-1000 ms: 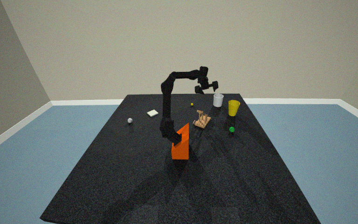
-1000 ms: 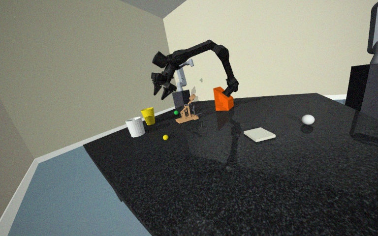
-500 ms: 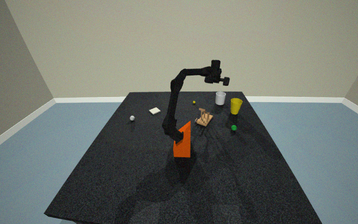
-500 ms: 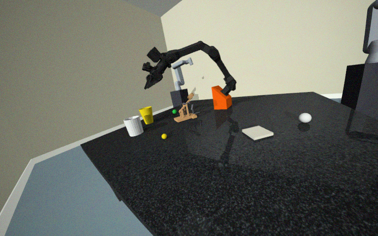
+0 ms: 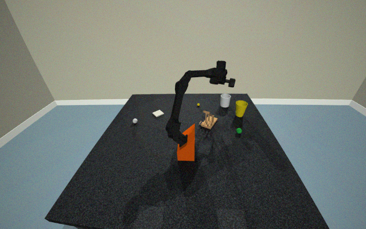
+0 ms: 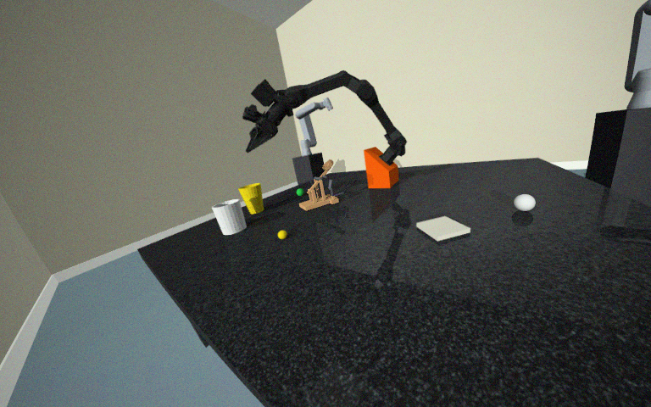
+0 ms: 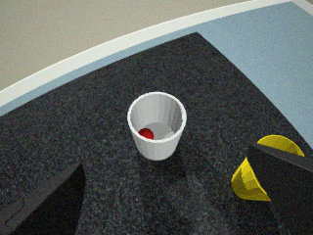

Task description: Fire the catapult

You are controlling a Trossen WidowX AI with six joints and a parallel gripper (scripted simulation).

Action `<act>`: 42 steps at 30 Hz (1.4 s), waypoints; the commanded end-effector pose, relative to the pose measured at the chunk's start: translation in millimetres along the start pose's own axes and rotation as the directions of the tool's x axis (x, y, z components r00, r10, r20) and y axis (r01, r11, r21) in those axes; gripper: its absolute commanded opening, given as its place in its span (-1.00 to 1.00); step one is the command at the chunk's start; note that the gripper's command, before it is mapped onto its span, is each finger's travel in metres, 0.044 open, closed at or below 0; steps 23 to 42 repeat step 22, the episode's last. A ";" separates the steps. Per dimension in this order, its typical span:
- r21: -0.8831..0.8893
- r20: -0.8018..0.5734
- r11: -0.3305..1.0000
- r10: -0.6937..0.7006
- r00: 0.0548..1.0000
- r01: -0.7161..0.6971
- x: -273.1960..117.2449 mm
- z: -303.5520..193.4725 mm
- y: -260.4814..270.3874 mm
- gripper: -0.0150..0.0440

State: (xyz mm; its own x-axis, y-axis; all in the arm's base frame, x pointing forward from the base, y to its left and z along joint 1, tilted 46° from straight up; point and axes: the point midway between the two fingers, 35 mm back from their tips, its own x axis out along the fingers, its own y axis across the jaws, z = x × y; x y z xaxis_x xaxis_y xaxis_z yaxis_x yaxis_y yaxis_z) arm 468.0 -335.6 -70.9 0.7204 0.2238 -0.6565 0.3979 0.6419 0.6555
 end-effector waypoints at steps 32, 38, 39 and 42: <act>0.011 -0.005 1.000 -0.003 1.000 0.003 2.5 -0.2 -6.1 1.00; 0.011 -0.005 1.000 -0.003 1.000 0.003 2.5 -0.2 -6.1 1.00; 0.011 -0.005 1.000 -0.003 1.000 0.003 2.5 -0.2 -6.1 1.00; 0.011 -0.005 1.000 -0.003 1.000 0.003 2.5 -0.2 -6.1 1.00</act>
